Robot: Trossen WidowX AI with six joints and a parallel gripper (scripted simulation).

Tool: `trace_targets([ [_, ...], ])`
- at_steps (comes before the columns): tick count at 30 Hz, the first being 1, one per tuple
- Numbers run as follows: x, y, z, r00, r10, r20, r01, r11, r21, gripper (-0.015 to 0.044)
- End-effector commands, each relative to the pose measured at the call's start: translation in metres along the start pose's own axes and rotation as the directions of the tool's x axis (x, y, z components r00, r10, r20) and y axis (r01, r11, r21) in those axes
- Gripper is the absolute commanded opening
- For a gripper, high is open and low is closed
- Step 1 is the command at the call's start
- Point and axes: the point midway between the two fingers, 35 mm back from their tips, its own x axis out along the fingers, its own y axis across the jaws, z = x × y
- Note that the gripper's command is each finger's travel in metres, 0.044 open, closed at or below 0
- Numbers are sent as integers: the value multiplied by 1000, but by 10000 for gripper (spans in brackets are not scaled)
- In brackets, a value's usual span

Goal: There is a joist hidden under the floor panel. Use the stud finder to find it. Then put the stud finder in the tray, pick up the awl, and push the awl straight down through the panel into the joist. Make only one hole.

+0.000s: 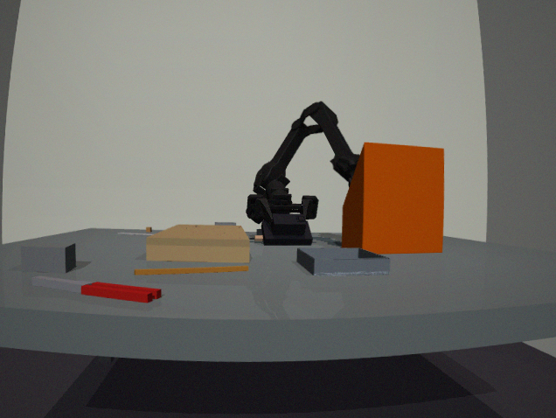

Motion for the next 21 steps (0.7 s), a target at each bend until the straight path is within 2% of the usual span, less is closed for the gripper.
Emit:
trace_targets([
  [1,0,0,3,1000,-2,13,2,1000,-1,379],
  [15,0,0,0,1000,0,0,0,1000,0,379],
  [17,0,0,0,1000,0,-1,0,1000,0,432],
  [21,0,0,0,1000,0,-1,0,1000,0,440],
])
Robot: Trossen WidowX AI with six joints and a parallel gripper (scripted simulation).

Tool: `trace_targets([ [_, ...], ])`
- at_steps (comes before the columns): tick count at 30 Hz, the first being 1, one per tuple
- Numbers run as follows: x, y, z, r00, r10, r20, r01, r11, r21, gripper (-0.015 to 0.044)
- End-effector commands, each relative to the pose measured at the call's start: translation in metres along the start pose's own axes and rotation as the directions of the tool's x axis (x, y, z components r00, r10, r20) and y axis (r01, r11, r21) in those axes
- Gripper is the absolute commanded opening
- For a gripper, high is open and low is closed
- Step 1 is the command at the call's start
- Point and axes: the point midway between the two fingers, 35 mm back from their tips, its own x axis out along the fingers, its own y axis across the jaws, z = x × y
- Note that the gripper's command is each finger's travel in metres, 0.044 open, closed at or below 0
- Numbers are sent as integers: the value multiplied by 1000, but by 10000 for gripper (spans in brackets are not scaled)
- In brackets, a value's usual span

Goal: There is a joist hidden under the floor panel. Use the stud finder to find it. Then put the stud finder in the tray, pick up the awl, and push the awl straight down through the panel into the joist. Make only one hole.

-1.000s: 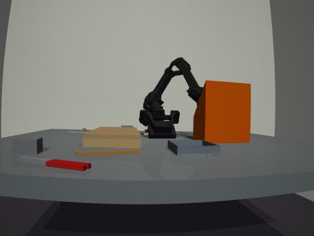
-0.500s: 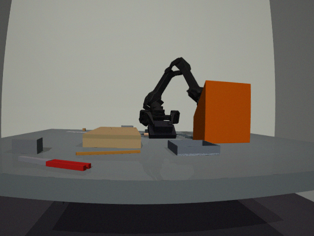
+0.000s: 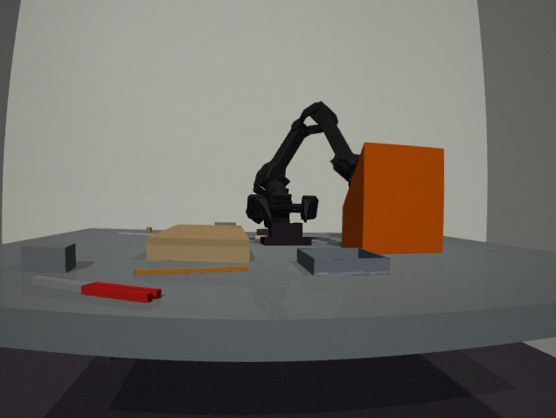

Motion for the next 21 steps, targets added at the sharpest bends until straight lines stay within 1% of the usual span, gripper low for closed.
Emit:
trace_targets([
  [1,0,0,0,1000,0,0,0,1000,0,440],
  [11,-1,0,0,1000,0,0,0,1000,0,440],
  [21,-14,0,0,1000,0,1,0,1000,0,440],
])
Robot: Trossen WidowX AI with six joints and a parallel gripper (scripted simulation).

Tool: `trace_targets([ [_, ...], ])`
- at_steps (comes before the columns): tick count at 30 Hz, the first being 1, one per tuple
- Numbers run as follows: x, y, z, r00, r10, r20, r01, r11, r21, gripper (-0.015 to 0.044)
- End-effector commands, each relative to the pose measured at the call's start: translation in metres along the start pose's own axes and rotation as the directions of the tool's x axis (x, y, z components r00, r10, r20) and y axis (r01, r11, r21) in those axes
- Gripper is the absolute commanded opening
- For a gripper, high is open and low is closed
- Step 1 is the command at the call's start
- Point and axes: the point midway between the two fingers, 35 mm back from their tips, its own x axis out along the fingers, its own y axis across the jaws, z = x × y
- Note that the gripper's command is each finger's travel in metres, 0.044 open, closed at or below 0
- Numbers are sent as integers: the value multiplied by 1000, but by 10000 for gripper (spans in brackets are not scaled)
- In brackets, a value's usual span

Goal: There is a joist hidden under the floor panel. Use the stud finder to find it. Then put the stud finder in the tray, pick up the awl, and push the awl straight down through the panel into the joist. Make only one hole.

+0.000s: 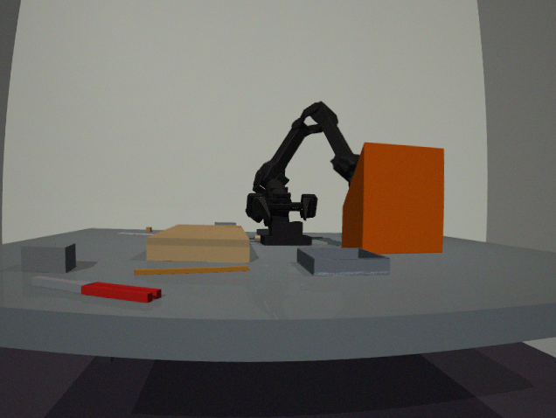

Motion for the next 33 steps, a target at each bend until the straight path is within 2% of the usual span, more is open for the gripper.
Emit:
trace_targets([
  [1,-6,0,1,1000,0,4,0,1000,-6,440],
  [11,-19,0,-2,1000,1,5,-1,1000,-6,440],
  [18,-43,0,-66,1000,4,-2,-4,1000,-1,440],
  [23,-42,1,-62,1000,2,10,-2,1000,-24,440],
  [25,-37,-2,-59,998,-12,64,18,996,-90,440],
  [28,-25,-8,-50,971,-40,238,112,948,-298,440],
  [30,-17,-10,-44,924,-36,381,225,857,-463,440],
  [33,-9,-10,-36,831,4,557,408,677,-613,440],
])
